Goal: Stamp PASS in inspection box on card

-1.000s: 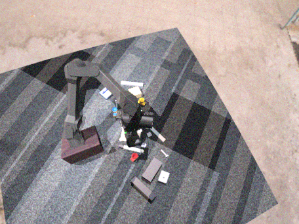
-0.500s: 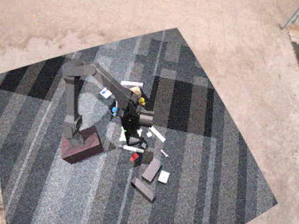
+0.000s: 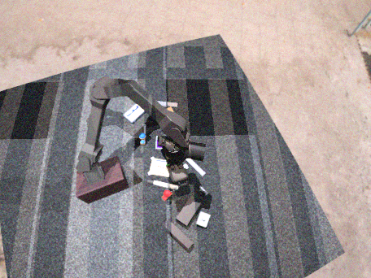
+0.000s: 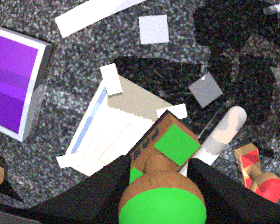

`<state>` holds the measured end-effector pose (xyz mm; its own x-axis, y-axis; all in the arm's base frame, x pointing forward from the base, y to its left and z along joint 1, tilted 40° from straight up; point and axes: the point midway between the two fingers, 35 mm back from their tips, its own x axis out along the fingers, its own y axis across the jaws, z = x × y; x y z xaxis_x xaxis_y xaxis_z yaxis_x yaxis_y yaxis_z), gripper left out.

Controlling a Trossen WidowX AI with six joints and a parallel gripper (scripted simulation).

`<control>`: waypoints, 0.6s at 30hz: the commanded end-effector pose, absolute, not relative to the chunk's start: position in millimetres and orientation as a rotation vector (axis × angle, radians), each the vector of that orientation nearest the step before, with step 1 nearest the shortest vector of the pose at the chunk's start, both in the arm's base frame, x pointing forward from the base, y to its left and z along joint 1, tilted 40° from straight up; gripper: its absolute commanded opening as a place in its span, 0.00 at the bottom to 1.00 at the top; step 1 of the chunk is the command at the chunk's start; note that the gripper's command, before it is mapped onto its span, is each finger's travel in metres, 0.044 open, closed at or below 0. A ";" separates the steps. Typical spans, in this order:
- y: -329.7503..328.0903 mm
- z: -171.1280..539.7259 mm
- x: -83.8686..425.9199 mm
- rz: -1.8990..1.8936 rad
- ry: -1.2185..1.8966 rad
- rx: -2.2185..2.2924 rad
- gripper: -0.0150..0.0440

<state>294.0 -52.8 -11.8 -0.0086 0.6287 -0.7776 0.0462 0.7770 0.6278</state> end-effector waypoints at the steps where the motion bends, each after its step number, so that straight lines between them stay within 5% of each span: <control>1: -62.8 -16.7 308.4 0.499 1.525 0.556 0.25; 18: -93.3 -45.7 354.7 0.499 1.521 0.551 0.25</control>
<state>345.4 -85.6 -40.2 -0.0051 0.6266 -0.7793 0.0410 0.7788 0.6259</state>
